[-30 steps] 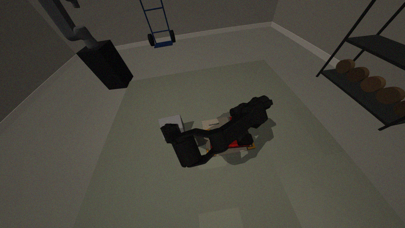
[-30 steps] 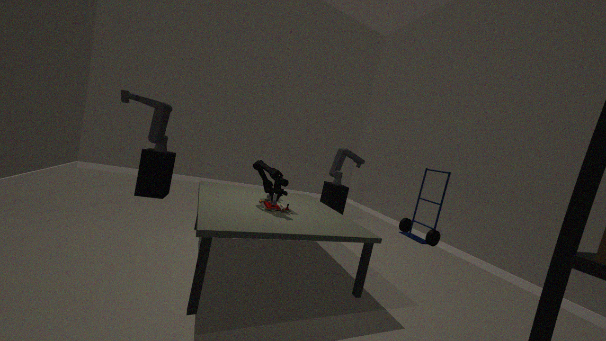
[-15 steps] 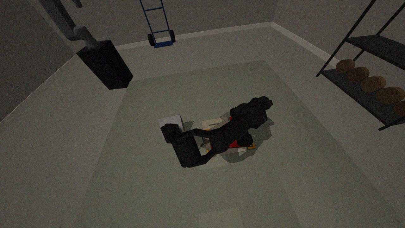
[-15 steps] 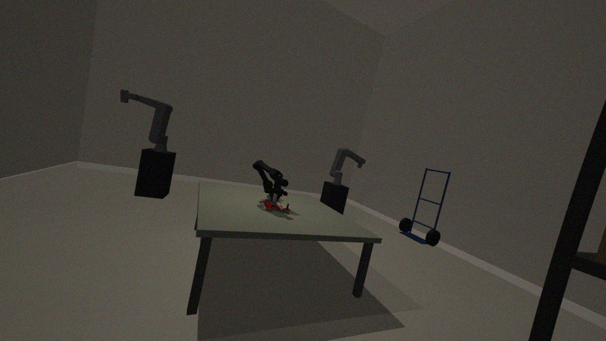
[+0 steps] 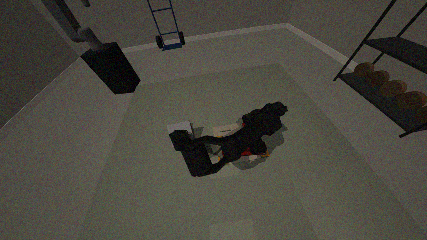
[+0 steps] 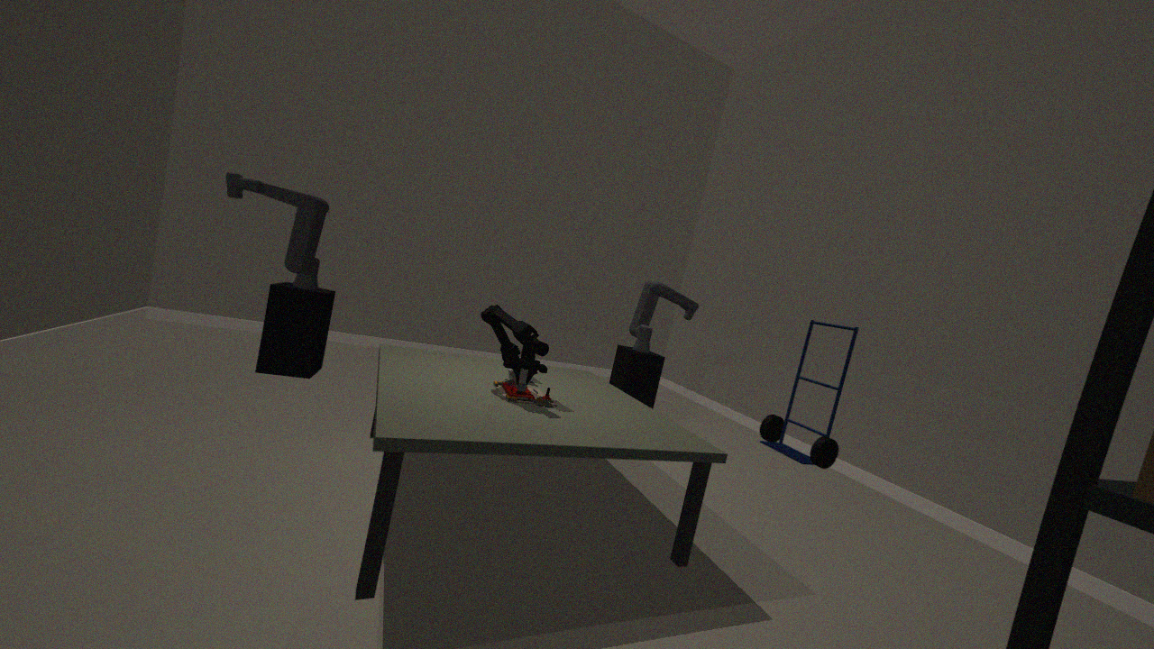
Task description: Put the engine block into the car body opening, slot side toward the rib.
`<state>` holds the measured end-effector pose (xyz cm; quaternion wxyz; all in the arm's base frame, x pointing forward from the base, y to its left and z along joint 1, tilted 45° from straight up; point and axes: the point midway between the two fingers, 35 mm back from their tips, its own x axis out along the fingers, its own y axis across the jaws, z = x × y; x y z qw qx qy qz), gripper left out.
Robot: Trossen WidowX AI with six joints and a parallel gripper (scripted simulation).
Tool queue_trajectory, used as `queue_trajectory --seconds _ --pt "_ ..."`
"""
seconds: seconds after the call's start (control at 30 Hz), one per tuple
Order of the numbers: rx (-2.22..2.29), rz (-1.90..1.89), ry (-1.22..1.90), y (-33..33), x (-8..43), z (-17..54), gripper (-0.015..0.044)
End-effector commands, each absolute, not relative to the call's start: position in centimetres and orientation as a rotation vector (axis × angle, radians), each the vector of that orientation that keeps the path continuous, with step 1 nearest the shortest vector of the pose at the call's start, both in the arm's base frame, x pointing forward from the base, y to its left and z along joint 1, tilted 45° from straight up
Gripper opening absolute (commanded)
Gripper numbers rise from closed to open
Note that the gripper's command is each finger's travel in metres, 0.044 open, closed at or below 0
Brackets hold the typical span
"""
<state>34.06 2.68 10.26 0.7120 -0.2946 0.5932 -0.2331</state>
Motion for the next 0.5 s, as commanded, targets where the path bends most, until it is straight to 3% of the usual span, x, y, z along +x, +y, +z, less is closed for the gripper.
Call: queue_trajectory --seconds 0.0,0.47 --pt "-0.662 -0.518 1.315 2.54 34.04 10.21 0.0159" --pt "-0.663 -0.518 1.315 2.38 34.08 10.05 0.0159"
